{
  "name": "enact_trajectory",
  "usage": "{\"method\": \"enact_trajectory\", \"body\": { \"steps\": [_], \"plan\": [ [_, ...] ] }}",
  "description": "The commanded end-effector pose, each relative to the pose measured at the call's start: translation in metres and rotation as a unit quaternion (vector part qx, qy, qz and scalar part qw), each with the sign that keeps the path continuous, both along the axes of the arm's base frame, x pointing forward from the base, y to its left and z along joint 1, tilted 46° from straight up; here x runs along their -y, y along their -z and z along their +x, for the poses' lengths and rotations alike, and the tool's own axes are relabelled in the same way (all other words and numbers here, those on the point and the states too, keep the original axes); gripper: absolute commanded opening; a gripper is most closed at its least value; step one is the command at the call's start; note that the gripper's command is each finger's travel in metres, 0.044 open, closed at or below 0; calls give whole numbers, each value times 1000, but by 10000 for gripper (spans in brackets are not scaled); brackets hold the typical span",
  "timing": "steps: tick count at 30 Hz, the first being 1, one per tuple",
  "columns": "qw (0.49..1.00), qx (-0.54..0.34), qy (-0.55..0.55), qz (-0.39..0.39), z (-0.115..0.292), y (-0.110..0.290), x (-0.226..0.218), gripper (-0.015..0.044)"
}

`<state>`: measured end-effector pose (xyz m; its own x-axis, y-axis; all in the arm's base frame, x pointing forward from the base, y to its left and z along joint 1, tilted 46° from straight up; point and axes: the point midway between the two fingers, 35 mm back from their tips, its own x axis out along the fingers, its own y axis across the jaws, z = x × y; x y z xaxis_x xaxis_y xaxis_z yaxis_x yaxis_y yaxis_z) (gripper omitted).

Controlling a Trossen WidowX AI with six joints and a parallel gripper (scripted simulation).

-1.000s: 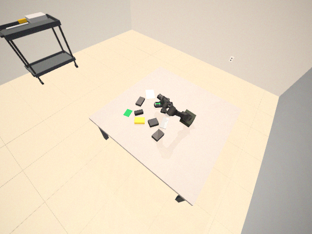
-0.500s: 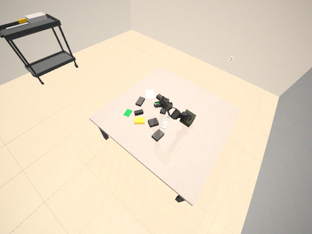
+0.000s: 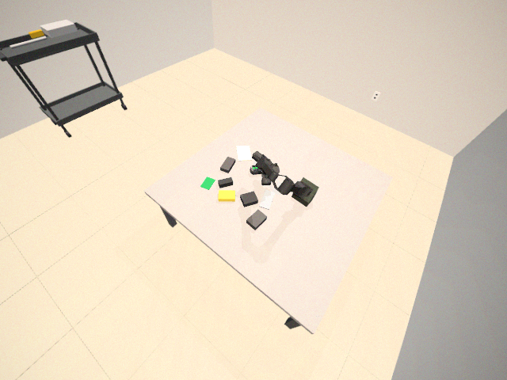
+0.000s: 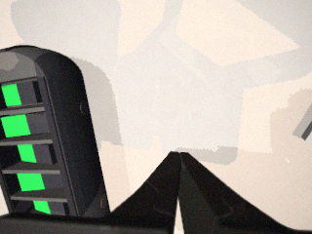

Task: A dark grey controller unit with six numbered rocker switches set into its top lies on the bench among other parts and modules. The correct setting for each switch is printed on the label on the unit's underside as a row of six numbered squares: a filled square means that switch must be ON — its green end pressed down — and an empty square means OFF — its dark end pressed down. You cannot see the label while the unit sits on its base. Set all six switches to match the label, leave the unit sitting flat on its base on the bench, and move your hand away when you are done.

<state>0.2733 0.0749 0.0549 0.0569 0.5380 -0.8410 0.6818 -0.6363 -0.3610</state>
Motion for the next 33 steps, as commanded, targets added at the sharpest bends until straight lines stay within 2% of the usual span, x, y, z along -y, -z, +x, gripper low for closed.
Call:
{"method": "enact_trajectory", "body": {
  "steps": [1,6,11,23,33],
  "plan": [
    [983,86,-160,21,24,-6,1,0],
    [923,193,-330,50,47,-7,2,0],
    [822,307,-473,80,70,-5,5,0],
    [639,463,-603,116,105,3,12,0],
    [450,585,-664,115,127,14,19,0]
  ]
}}
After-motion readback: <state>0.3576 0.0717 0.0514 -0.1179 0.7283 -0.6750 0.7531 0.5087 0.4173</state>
